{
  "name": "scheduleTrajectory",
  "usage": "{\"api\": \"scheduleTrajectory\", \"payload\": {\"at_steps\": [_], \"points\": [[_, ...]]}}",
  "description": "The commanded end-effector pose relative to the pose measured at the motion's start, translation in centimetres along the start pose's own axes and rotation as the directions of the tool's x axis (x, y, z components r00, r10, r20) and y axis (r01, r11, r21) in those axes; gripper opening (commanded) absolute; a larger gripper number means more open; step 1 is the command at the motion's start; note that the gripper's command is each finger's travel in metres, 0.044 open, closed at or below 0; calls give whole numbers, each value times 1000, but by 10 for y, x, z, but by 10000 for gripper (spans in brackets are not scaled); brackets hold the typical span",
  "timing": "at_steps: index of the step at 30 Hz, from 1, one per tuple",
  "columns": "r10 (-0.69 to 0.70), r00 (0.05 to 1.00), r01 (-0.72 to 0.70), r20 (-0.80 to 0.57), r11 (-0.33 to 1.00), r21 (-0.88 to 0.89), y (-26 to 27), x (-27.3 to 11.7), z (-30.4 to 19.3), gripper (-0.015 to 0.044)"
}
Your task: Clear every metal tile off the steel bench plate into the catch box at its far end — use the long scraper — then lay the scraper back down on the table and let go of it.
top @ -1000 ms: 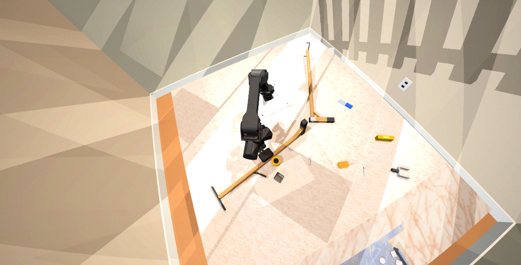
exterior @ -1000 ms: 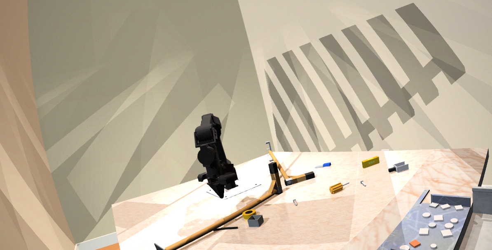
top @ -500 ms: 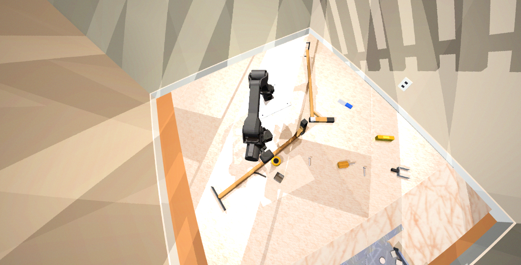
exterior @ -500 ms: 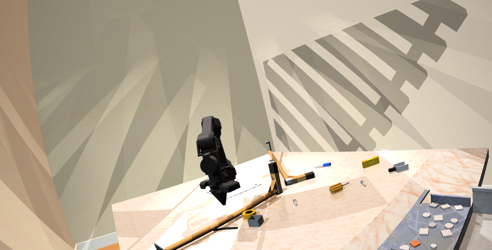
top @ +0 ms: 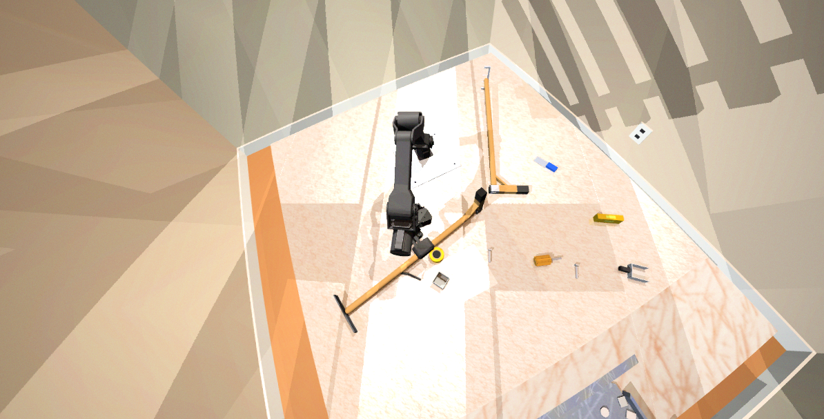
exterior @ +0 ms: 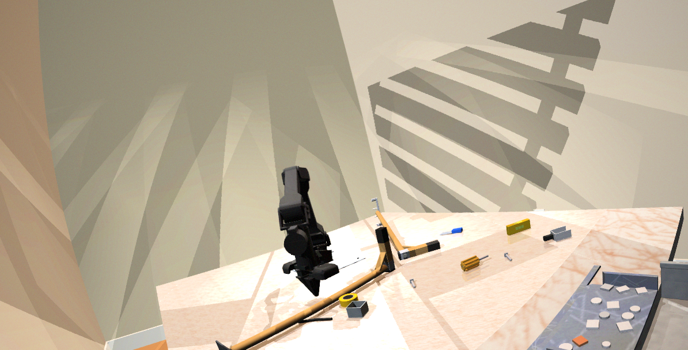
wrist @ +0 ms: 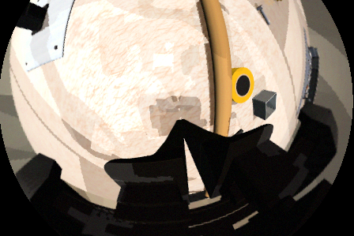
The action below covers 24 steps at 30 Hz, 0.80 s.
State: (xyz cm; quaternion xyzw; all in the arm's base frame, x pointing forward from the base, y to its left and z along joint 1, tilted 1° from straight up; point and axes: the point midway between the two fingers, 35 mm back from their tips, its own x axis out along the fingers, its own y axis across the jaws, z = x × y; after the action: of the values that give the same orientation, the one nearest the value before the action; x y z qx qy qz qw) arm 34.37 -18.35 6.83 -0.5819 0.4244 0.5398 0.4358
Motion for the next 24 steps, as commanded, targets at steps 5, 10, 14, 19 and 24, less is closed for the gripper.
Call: {"api": "scheduleTrajectory", "payload": {"at_steps": [5,10,14,19,24], "points": [[7,1000,-6,7,1000,-11,3,13,3,0],[6,1000,-6,7,1000,-11,-1,12,2,0],[6,1000,-6,7,1000,-11,-5,12,1,0],[6,1000,-5,7,1000,-11,-10,11,0,0],[5,1000,-5,7,1000,-11,-15,11,0,0]]}}
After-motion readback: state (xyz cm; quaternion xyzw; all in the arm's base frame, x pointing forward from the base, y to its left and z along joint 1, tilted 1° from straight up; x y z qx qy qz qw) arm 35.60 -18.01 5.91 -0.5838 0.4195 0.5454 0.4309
